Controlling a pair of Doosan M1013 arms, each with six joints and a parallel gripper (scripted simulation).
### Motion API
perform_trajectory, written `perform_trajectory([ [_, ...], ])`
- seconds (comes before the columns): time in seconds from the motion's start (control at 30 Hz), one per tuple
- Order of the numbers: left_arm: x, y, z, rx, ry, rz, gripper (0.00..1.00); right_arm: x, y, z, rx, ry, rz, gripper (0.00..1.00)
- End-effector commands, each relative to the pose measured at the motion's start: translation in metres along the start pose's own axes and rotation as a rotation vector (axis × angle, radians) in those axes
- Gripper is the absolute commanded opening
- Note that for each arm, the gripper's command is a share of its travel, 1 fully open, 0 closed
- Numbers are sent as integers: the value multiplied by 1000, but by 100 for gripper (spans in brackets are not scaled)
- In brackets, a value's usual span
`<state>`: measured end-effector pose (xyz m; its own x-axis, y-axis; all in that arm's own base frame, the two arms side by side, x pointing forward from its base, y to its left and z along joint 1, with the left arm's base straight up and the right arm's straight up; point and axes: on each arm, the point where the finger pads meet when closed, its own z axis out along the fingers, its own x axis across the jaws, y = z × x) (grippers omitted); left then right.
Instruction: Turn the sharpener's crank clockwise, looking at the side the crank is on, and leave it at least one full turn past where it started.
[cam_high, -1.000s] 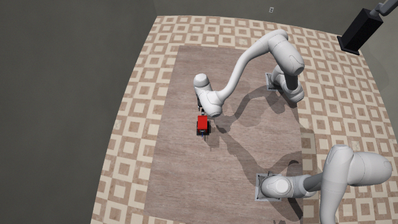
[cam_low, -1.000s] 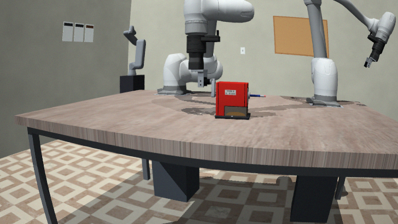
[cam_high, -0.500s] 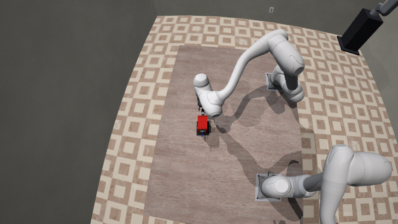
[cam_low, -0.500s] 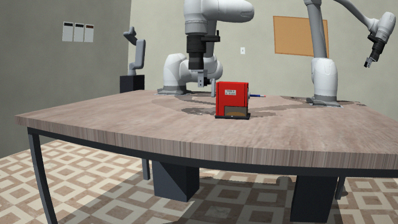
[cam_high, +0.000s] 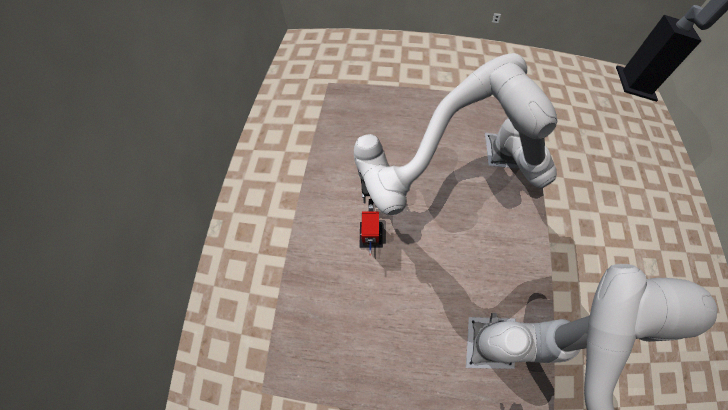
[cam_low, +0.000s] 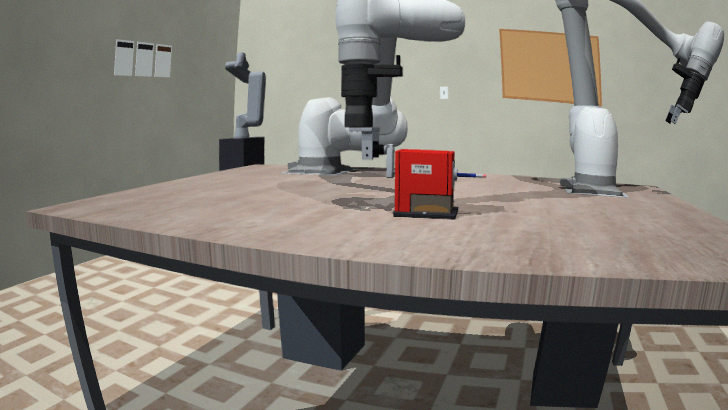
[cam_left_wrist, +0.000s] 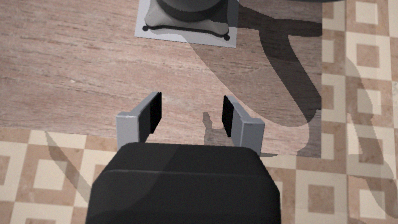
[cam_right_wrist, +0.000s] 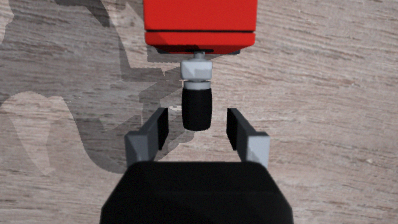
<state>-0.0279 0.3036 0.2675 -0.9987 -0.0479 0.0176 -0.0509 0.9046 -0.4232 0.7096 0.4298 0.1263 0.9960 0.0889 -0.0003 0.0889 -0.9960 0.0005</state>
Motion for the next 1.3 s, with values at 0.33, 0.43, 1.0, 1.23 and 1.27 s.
perform_trajectory([
  [0.33,4,-2,0,-1,7,3,100,2,0,-14,2,4,-1,97],
  [0.43,4,-2,0,-1,7,3,100,2,0,-20,2,4,-1,97],
  [1.0,4,-2,0,-1,7,3,100,2,0,-61,2,4,-1,97],
  [1.23,4,-2,0,-1,7,3,100,2,0,-71,2,3,-1,97],
  [1.27,4,-2,0,-1,7,3,100,2,0,-71,2,3,-1,97],
])
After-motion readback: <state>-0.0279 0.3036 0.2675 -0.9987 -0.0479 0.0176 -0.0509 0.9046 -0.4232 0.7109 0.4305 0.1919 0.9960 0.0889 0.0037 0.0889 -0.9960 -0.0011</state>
